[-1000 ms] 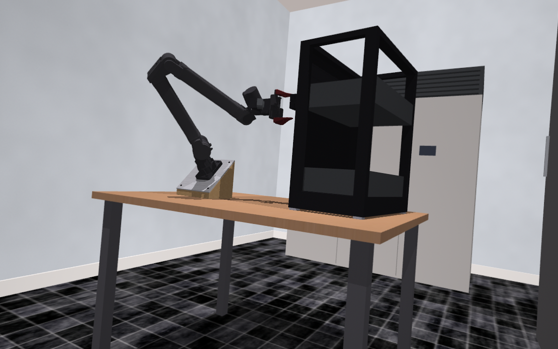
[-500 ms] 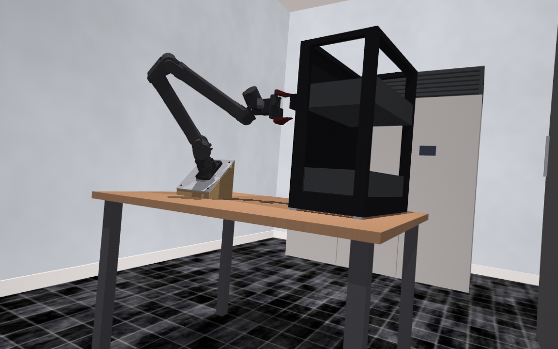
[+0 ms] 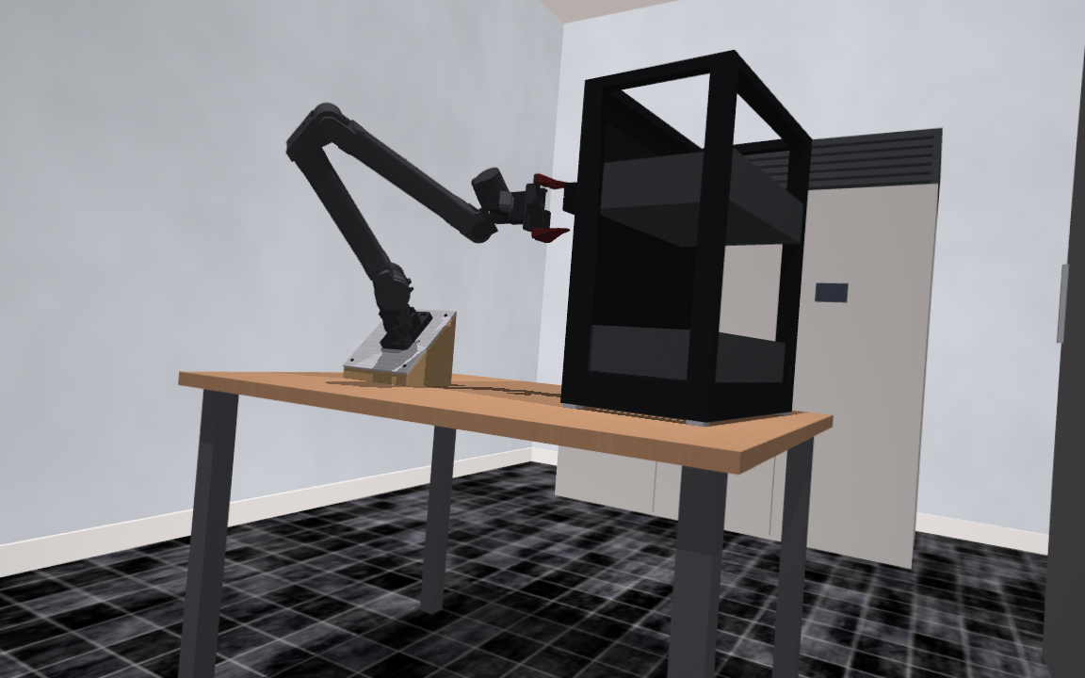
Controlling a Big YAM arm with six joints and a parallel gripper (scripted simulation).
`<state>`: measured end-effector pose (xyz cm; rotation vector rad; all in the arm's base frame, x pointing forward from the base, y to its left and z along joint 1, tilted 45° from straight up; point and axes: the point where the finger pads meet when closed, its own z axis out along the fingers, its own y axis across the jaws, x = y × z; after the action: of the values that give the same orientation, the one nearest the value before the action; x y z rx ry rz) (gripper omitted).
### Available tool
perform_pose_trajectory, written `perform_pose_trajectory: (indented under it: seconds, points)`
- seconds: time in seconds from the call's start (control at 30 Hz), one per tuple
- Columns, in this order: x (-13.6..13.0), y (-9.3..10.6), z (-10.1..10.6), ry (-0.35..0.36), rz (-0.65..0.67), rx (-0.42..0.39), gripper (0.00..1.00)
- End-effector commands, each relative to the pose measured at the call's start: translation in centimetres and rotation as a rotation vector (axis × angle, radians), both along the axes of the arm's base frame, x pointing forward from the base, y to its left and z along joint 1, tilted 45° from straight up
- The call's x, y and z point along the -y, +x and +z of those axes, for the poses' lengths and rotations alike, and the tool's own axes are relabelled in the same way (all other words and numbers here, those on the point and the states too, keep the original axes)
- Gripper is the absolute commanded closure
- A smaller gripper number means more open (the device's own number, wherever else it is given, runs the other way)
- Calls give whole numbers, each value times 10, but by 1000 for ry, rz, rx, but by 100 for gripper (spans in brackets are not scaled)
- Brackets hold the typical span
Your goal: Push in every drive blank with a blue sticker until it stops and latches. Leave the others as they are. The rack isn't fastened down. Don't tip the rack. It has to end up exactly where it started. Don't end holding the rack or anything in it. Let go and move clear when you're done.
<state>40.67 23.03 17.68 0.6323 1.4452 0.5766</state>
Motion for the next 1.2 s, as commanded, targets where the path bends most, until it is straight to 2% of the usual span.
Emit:
perform_pose_trajectory:
  seconds: [0.0, 0.1, 0.13, 1.17]
  points:
    - [-3, 4, 1, 11, 2, 0, 0]
    - [-3, 4, 1, 11, 2, 0, 0]
    - [-3, 4, 1, 11, 2, 0, 100]
    - [-3, 4, 1, 10, 2, 0, 100]
